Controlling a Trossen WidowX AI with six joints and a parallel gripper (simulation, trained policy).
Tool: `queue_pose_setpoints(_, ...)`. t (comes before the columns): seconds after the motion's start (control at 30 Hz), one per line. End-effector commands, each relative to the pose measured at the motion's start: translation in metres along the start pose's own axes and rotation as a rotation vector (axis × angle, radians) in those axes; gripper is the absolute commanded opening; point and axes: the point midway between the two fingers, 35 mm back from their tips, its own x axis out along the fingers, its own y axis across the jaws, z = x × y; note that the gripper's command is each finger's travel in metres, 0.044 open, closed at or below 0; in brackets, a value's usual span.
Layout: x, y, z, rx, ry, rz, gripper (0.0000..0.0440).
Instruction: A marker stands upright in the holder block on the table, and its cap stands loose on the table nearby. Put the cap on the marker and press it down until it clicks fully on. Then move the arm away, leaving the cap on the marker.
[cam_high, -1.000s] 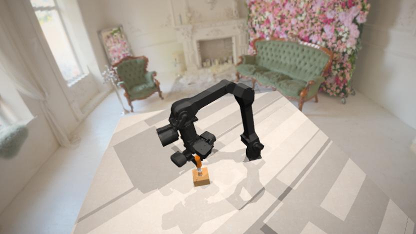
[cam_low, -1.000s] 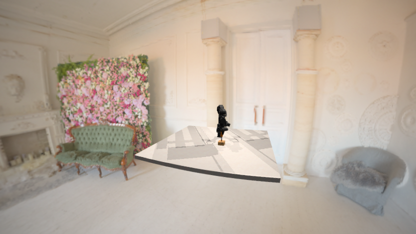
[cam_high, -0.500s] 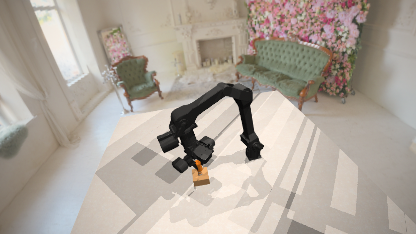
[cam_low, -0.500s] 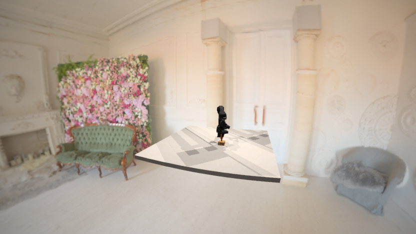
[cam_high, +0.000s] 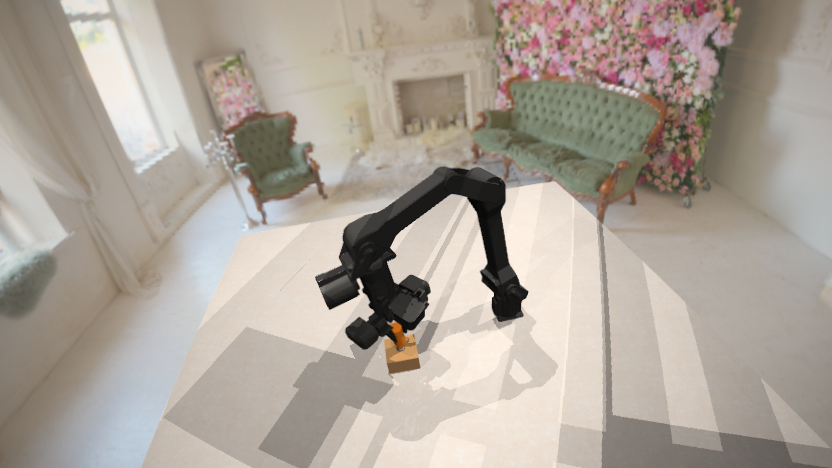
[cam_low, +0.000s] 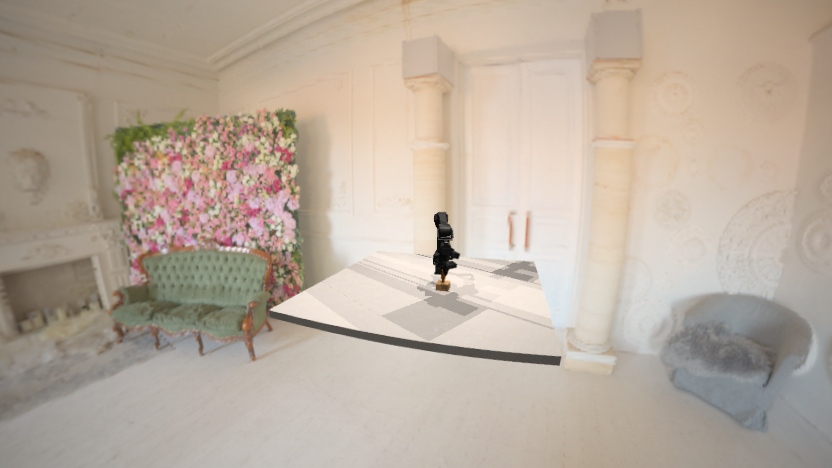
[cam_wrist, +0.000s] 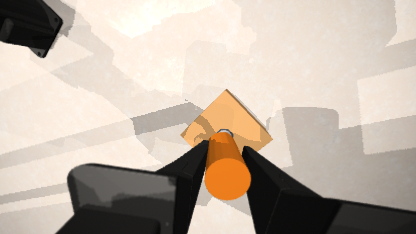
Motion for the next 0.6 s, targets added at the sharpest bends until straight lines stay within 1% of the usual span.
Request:
queue_pose_setpoints(0.0, 0.019, 0.0043, 0.0006, -0.01, -0.018, 0.058, 0.0074)
queue_pose_setpoints(0.07, 0.0202, 0.0068, 0.0021, -0.014, -0.026, 0.067, 0.0084)
queue_pose_setpoints(0.57, 0.0256, 0.0056, -0.0006, -0.052, -0.015, 0.061, 0.011)
